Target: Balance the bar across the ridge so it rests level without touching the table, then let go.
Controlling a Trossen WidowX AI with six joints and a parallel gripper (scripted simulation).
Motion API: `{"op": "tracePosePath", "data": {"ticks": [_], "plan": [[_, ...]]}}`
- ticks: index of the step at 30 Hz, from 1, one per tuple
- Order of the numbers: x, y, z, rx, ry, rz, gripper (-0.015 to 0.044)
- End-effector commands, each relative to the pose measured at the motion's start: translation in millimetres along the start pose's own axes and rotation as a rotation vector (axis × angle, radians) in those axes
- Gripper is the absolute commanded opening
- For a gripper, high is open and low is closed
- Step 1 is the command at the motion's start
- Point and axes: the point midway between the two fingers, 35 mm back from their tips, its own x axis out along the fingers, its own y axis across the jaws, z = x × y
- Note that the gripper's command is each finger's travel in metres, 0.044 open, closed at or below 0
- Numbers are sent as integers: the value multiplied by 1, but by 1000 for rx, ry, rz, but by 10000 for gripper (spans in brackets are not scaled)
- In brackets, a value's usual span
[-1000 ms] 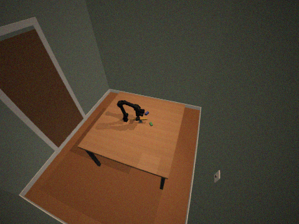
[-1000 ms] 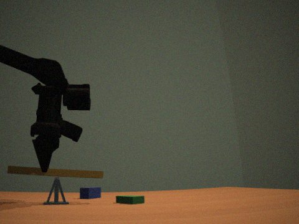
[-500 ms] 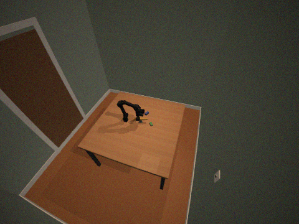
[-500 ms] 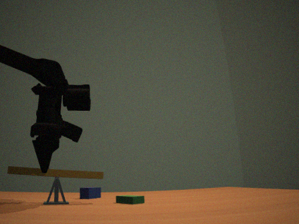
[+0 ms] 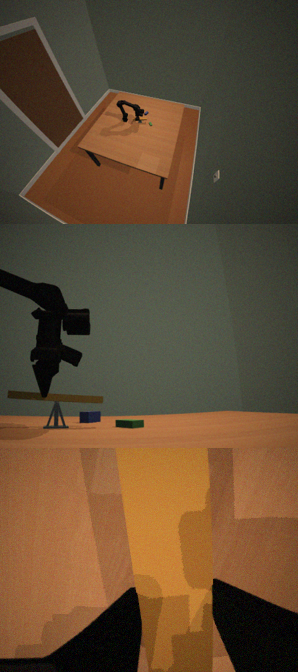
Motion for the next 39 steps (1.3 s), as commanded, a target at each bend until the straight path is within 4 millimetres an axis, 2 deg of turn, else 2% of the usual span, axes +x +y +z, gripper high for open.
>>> {"op": "tracePosePath", "data": {"ticks": [1,39], "plan": [[1,0,0,-4,-1,-1,0],[4,0,-1,-4,-1,-1,0]]}}
